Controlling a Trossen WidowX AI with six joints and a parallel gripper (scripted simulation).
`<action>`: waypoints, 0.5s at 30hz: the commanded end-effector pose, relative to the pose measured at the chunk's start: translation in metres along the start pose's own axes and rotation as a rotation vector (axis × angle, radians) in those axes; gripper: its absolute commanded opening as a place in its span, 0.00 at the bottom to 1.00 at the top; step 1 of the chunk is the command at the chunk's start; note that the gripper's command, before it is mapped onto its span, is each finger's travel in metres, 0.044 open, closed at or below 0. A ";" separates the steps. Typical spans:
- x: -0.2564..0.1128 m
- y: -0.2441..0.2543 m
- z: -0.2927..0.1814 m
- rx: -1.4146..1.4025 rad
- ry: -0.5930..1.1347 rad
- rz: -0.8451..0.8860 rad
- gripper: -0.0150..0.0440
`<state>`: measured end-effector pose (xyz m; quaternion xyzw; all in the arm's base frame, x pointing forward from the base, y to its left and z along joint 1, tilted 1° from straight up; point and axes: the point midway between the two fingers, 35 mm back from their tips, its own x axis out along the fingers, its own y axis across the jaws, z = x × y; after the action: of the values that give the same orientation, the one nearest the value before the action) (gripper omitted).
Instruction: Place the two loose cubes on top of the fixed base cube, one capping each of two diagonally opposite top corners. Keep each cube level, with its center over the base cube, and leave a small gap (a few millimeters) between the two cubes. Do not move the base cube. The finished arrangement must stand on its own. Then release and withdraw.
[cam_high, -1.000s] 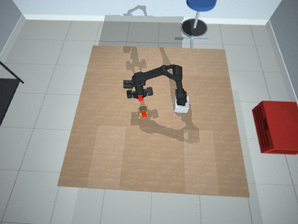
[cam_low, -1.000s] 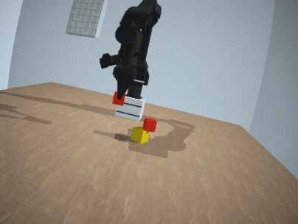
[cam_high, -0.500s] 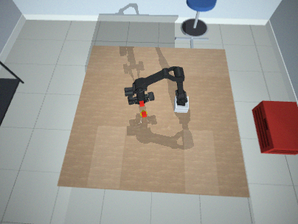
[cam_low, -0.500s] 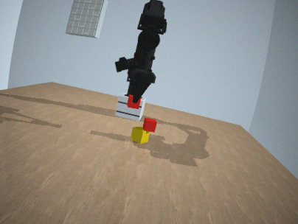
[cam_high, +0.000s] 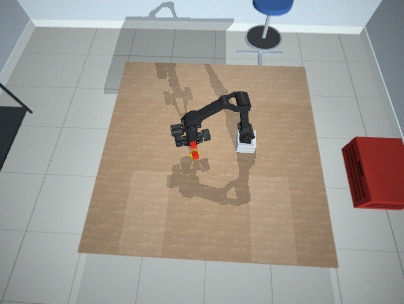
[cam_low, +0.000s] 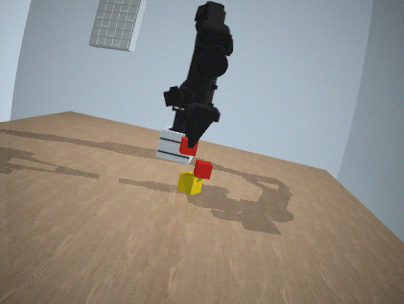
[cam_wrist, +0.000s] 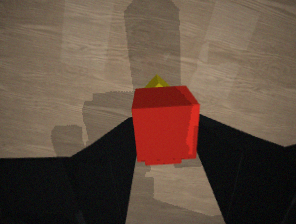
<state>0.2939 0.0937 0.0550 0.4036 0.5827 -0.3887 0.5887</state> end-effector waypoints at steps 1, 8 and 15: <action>0.013 -0.002 -0.001 0.005 0.005 -0.006 0.43; 0.015 -0.002 -0.001 0.005 0.005 -0.006 0.43; 0.022 -0.002 -0.001 0.005 0.005 -0.006 0.43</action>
<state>0.2925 0.0936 0.0388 0.4028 0.5833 -0.3899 0.5877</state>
